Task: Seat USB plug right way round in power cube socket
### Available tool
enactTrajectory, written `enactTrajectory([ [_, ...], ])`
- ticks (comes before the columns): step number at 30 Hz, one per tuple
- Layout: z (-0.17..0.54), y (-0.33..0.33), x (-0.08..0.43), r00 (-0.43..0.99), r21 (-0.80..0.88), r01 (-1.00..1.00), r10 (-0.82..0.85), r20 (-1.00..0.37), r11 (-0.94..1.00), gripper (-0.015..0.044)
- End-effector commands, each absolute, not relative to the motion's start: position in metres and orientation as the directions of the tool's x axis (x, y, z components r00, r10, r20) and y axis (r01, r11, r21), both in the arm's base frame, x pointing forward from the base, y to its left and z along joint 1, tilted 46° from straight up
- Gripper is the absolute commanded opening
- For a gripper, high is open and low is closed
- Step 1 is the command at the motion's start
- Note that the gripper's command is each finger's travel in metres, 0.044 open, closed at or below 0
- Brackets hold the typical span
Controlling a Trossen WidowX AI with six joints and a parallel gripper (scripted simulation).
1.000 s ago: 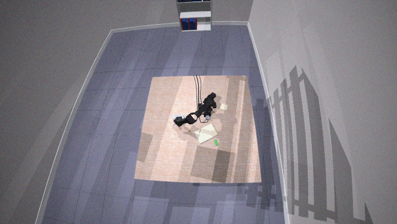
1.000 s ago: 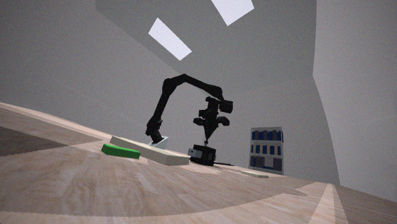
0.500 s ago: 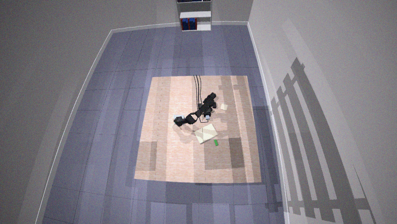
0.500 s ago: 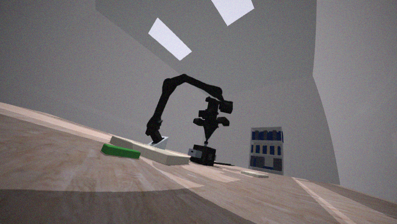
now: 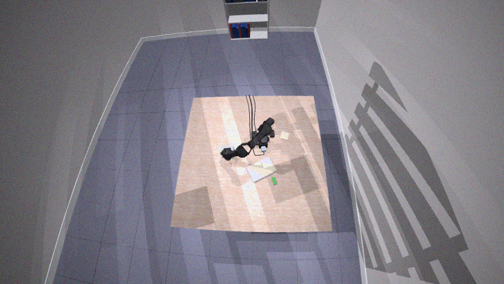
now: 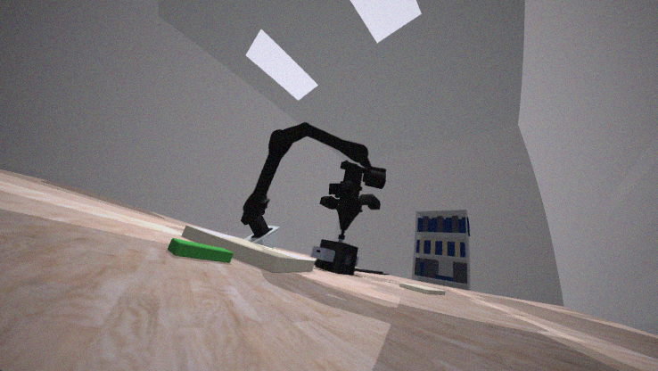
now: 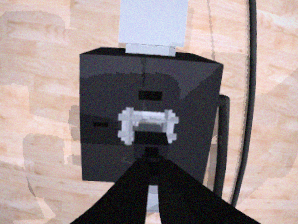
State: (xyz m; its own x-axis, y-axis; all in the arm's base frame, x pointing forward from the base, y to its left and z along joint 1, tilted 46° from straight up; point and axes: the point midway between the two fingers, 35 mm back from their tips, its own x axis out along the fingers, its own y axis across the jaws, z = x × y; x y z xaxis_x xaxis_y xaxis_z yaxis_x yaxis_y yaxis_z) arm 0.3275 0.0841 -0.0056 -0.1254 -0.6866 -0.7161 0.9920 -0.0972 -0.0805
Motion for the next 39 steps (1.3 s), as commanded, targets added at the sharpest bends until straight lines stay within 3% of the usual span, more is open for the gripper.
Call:
enactTrajectory([
  [1,-0.0059,0.0834,0.3278,-0.123,-0.081,0.992,-0.688,-0.715,-0.093,0.0000],
  [39,-0.0091,0.0802,0.3272,-0.123,-0.081,0.992,-0.688,-0.715,-0.093,0.0000],
])
